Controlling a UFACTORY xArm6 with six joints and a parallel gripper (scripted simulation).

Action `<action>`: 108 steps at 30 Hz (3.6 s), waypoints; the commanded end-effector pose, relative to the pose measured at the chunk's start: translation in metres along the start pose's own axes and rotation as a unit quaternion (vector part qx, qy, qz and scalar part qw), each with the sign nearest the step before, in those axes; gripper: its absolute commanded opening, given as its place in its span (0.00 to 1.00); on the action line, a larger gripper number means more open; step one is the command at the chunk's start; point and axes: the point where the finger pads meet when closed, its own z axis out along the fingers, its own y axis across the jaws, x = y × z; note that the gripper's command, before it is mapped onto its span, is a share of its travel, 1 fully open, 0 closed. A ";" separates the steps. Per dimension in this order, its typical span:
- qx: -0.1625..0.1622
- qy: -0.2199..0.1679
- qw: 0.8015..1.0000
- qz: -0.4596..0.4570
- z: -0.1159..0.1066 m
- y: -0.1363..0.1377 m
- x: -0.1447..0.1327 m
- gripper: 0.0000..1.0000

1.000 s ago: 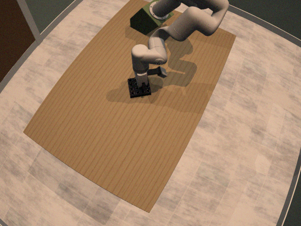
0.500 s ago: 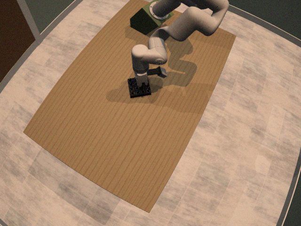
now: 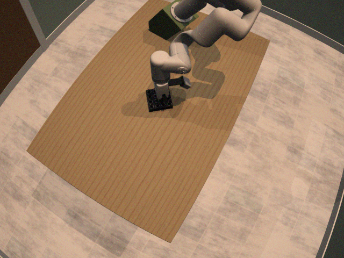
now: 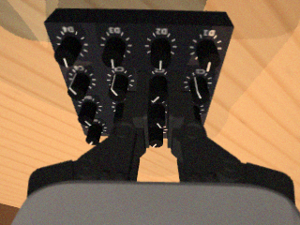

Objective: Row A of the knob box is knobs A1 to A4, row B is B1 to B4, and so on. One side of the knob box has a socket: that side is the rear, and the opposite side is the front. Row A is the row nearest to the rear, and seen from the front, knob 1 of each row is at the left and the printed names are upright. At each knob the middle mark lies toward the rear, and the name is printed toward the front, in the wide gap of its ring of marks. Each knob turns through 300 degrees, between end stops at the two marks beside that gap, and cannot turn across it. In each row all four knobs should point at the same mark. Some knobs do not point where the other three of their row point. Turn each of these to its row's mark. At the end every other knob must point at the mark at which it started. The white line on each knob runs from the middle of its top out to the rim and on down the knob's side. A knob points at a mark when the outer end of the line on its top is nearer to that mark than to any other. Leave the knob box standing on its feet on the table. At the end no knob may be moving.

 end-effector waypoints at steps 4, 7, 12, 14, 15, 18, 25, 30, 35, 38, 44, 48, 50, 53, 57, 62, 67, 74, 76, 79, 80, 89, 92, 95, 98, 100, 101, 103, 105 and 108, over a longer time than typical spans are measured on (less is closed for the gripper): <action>-0.001 -0.001 1.000 0.000 -0.001 0.001 -0.001 0.08; -0.001 -0.001 1.000 0.000 -0.001 0.001 -0.001 0.08; -0.001 -0.001 1.000 0.000 -0.001 0.001 -0.001 0.08; -0.001 -0.001 1.000 0.000 -0.001 0.001 -0.001 0.08; -0.001 -0.001 1.000 0.000 -0.001 0.001 -0.001 0.08; -0.001 -0.001 1.000 0.000 -0.001 0.001 -0.001 0.08; -0.001 -0.001 1.000 0.008 -0.001 0.001 -0.001 0.08; -0.001 -0.001 1.000 0.015 -0.001 0.001 -0.001 0.08; -0.001 -0.001 0.999 0.033 -0.001 0.001 -0.001 0.08; -0.001 -0.001 0.999 0.048 -0.001 0.001 -0.001 0.08; -0.001 -0.001 0.997 0.080 -0.001 0.001 -0.001 0.08; -0.001 -0.001 0.995 0.103 -0.001 0.001 -0.001 0.08; -0.001 -0.001 0.993 0.121 -0.001 0.001 -0.001 0.08; -0.001 -0.001 0.989 0.149 -0.001 0.001 -0.001 0.08; -0.001 -0.001 0.982 0.191 -0.001 0.001 -0.001 0.08; -0.001 -0.001 0.974 0.225 -0.001 0.001 -0.001 0.08; -0.001 -0.001 0.959 0.284 -0.001 0.001 -0.001 0.08; -0.001 0.000 0.928 0.371 -0.001 0.001 -0.001 0.08; -0.001 0.000 0.918 0.396 -0.001 0.001 -0.001 0.08; -0.001 0.000 0.913 0.409 -0.001 0.001 -0.001 0.08; -0.001 0.000 0.907 0.421 -0.001 0.001 -0.001 0.08; -0.001 0.000 0.851 0.525 -0.001 0.001 -0.001 0.08; -0.001 0.000 0.831 0.557 -0.001 0.001 -0.001 0.08; -0.001 0.000 0.817 0.576 -0.001 0.001 -0.001 0.08; -0.001 0.000 0.804 0.594 -0.001 0.001 -0.001 0.08; -0.001 0.000 0.791 0.612 -0.001 0.001 -0.001 0.08; -0.001 0.000 0.785 0.620 -0.001 0.001 -0.001 0.08; -0.001 0.000 0.772 0.636 -0.001 0.001 -0.001 0.08; -0.001 0.000 0.760 0.650 -0.001 0.001 -0.001 0.08; -0.001 0.000 0.743 0.669 -0.001 0.001 -0.001 0.08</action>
